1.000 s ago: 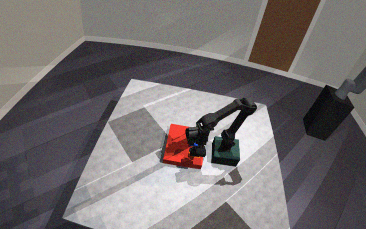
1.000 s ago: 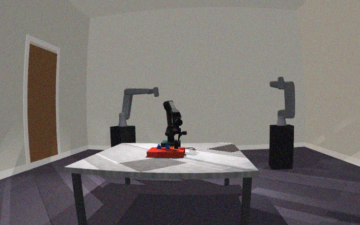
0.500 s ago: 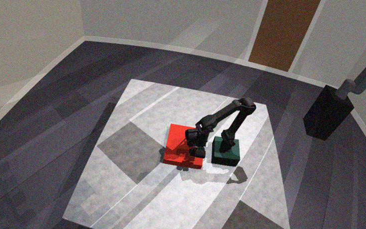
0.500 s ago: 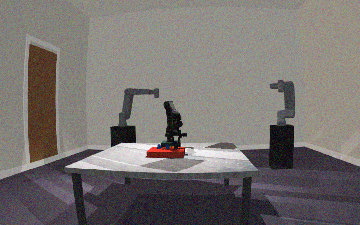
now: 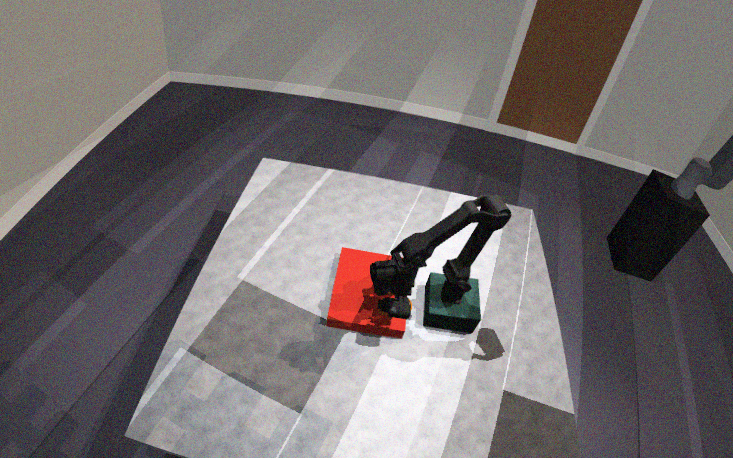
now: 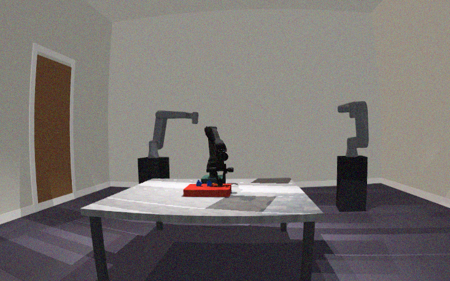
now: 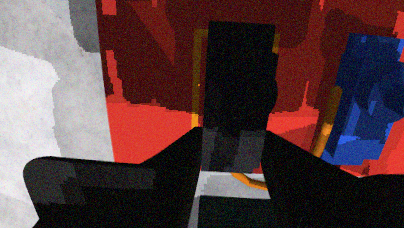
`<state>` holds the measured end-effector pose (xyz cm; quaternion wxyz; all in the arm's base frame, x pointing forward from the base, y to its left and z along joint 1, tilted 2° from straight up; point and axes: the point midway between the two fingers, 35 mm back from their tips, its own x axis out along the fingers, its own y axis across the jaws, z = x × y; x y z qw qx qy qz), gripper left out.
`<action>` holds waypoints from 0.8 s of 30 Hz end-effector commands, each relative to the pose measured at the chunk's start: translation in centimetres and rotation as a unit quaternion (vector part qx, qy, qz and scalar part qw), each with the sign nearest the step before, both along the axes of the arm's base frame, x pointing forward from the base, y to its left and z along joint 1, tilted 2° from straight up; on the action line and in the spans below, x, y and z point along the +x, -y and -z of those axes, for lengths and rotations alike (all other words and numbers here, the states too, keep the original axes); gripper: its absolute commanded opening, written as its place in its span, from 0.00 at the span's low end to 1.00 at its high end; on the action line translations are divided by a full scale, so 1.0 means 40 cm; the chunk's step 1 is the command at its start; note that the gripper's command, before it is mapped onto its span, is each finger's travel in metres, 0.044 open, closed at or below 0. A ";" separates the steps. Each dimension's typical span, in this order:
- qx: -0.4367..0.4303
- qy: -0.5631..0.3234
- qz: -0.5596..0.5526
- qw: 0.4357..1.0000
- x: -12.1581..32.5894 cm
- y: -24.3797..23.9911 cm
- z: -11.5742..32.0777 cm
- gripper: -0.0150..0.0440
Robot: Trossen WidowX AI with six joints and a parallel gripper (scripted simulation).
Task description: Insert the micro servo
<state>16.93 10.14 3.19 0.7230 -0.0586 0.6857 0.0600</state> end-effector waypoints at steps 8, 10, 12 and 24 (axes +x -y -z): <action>-0.001 0.001 0.000 1.000 0.002 0.001 0.024 0.25; -0.001 0.001 0.000 1.000 0.002 0.001 0.028 0.25; -0.001 0.001 0.000 1.000 0.002 0.001 0.033 0.25; -0.001 0.001 0.000 1.000 0.001 -0.001 0.014 0.57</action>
